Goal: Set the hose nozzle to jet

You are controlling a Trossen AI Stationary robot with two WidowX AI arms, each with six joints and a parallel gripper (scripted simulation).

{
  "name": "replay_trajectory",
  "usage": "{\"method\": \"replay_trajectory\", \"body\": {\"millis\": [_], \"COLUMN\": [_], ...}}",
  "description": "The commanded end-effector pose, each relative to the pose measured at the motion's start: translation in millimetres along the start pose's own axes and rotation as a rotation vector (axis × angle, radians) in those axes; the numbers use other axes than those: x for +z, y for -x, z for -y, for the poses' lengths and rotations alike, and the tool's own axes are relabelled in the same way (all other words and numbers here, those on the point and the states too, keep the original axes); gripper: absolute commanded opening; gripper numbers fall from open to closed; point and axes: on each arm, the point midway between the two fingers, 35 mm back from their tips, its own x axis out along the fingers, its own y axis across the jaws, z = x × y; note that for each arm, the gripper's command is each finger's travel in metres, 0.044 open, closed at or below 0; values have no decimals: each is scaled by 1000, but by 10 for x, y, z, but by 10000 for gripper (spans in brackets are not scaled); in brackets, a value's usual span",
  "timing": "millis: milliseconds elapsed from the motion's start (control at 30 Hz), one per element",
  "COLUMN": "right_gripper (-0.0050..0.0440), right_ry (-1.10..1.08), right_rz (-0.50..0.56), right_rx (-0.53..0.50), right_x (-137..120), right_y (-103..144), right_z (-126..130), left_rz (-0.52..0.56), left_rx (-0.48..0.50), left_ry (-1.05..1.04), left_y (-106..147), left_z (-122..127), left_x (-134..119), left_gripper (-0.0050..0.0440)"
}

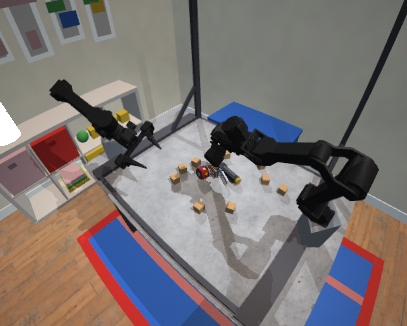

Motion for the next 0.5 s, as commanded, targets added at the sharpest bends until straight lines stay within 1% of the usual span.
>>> {"method": "replay_trajectory", "body": {"millis": [0,33,67,467], "right_gripper": [396,396,406,406], "right_ry": [-3,-3,-3,-4], "right_rz": [22,22,23,26], "right_rx": [4,4,4,4], "right_x": [82,85,87,104], "right_y": [17,16,16,13], "right_z": [-10,-10,-11,-12], "left_rz": [17,17,17,18], "left_rx": [-3,-3,-3,-4], "left_ry": [3,3,3,4], "left_y": [17,17,16,14], "left_z": [8,8,8,9], "left_x": [73,74,74,78], "left_gripper": [184,184,184,184]}}
